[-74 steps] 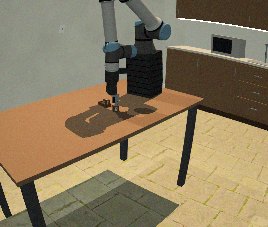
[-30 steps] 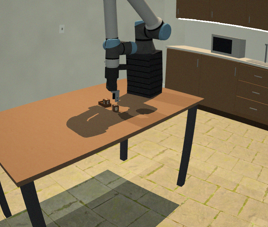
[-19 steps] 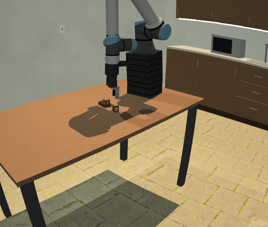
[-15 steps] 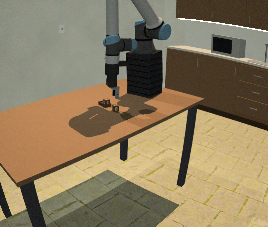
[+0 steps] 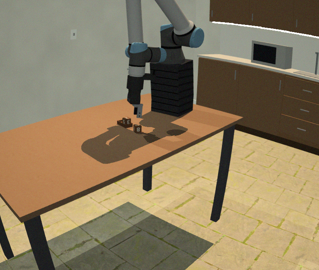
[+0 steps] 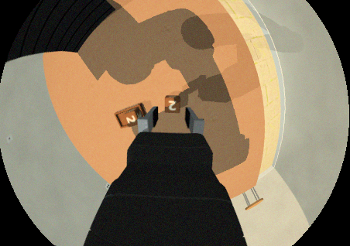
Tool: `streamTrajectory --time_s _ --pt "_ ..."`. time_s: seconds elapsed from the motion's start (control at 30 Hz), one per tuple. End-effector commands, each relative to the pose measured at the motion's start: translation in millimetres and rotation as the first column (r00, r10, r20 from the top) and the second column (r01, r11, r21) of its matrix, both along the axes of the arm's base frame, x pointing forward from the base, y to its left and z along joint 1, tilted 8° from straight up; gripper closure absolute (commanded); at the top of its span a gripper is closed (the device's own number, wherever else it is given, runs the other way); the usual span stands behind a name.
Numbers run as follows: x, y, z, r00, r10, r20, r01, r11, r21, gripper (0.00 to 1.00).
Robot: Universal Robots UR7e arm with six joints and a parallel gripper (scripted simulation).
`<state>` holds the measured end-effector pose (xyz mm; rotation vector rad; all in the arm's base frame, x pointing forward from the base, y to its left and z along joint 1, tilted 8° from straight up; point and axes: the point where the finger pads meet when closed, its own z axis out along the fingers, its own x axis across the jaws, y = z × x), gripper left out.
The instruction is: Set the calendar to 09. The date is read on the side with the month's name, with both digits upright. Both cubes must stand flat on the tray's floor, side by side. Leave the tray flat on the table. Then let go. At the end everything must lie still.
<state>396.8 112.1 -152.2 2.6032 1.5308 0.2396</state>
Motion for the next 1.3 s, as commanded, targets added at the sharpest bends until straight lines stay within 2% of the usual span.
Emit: streamTrajectory --time_s 0.0,0.33,1.27 --pt "-0.1 0.3 -0.8 0.999 -0.002 0.036 0.003 1.000 -0.021 0.10" --pt "-1.7 1.0 0.7 0.991 -0.008 0.135 0.018 0.997 -0.071 0.10" --pt "-1.7 1.4 0.8 0.977 -0.007 0.214 0.032 0.993 -0.114 0.10"
